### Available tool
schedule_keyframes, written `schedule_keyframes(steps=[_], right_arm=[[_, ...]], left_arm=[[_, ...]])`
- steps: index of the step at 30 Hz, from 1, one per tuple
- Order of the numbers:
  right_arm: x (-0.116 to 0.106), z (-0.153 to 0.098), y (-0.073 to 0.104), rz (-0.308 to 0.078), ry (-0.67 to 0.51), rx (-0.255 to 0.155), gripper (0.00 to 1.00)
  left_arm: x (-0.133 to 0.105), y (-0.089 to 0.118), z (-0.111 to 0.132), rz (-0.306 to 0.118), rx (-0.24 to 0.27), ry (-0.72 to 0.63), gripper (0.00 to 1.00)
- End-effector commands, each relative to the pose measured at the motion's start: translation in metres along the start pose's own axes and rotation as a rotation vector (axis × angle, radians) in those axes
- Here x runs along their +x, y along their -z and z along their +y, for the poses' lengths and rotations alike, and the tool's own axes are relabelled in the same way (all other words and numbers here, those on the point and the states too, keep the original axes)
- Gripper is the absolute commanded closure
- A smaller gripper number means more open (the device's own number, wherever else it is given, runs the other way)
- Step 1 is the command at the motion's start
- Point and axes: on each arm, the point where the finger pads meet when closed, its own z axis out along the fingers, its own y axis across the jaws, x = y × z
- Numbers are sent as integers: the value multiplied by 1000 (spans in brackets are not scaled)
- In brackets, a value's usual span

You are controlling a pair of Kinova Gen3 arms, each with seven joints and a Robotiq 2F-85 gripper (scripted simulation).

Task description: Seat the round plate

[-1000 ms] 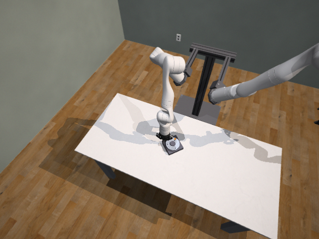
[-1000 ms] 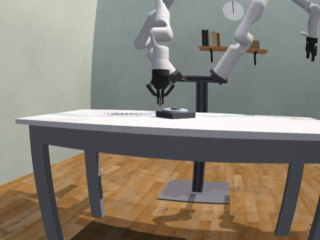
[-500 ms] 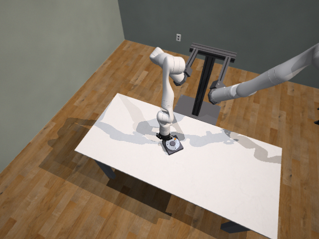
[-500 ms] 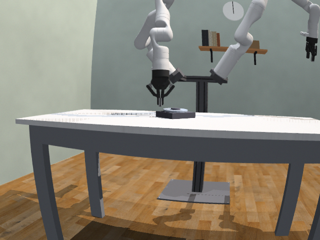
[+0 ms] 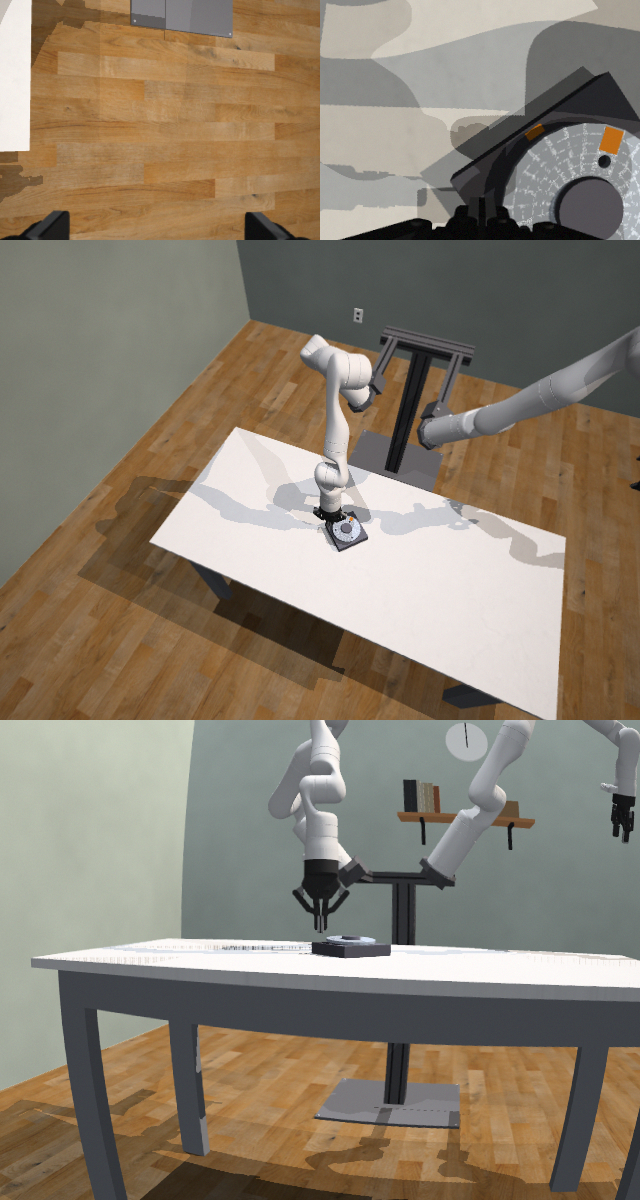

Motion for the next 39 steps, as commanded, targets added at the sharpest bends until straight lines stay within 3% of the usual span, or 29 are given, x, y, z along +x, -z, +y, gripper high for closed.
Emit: schedule_keyframes(steps=[1, 22, 39], right_arm=[[-1, 0, 1, -2, 0, -1, 903], [-1, 0, 0, -2, 0, -1, 903], [-1, 0, -13, -2, 0, -1, 903]], left_arm=[[0, 1, 0, -1, 0, 1, 2], [0, 1, 0, -1, 0, 1, 2], [0, 1, 0, -1, 0, 1, 2]])
